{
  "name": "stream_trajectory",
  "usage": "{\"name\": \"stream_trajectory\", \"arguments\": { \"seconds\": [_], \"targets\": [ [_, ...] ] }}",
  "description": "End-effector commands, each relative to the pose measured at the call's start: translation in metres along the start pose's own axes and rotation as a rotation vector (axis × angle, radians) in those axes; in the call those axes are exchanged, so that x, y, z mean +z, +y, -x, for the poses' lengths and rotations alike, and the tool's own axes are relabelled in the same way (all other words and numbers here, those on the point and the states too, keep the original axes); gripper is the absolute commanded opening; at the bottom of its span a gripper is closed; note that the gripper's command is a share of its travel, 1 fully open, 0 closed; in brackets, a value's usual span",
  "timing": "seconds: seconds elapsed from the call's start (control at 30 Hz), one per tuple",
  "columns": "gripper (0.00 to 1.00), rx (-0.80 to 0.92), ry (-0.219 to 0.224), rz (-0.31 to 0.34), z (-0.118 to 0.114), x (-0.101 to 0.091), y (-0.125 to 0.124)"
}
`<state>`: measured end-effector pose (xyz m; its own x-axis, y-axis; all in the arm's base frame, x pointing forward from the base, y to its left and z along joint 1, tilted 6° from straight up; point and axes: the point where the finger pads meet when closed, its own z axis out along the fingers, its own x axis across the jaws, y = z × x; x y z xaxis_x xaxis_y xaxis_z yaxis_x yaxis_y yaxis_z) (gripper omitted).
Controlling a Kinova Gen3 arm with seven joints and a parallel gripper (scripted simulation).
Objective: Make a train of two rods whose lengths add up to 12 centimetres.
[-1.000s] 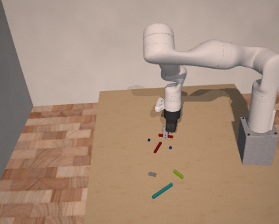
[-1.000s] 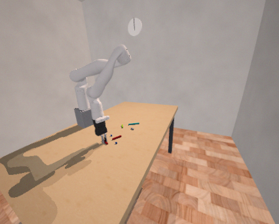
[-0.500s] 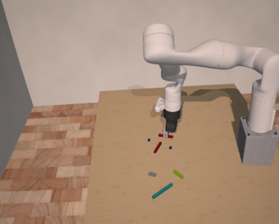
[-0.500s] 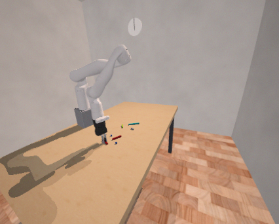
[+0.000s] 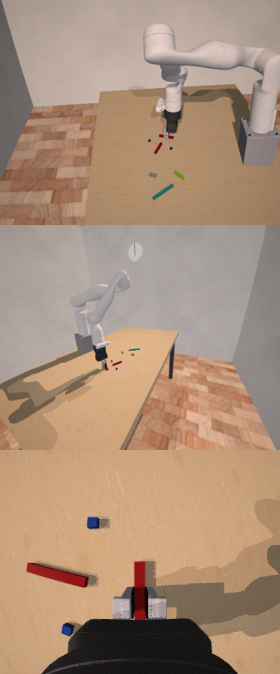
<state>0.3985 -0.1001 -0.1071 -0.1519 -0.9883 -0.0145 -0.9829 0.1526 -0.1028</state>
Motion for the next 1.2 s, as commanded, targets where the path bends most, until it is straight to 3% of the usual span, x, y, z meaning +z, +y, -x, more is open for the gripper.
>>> {"name": "stream_trajectory", "arguments": {
  "seconds": [0.0, 0.57, 1.17],
  "targets": [
    [0.24, 0.0, 0.0, -0.001, 0.0, -0.001, -0.001],
    [0.24, 0.0, 0.0, -0.001, 0.0, -0.014, 0.0],
    [0.24, 0.0, 0.0, -0.001, 0.0, -0.039, 0.0]
  ]
}}
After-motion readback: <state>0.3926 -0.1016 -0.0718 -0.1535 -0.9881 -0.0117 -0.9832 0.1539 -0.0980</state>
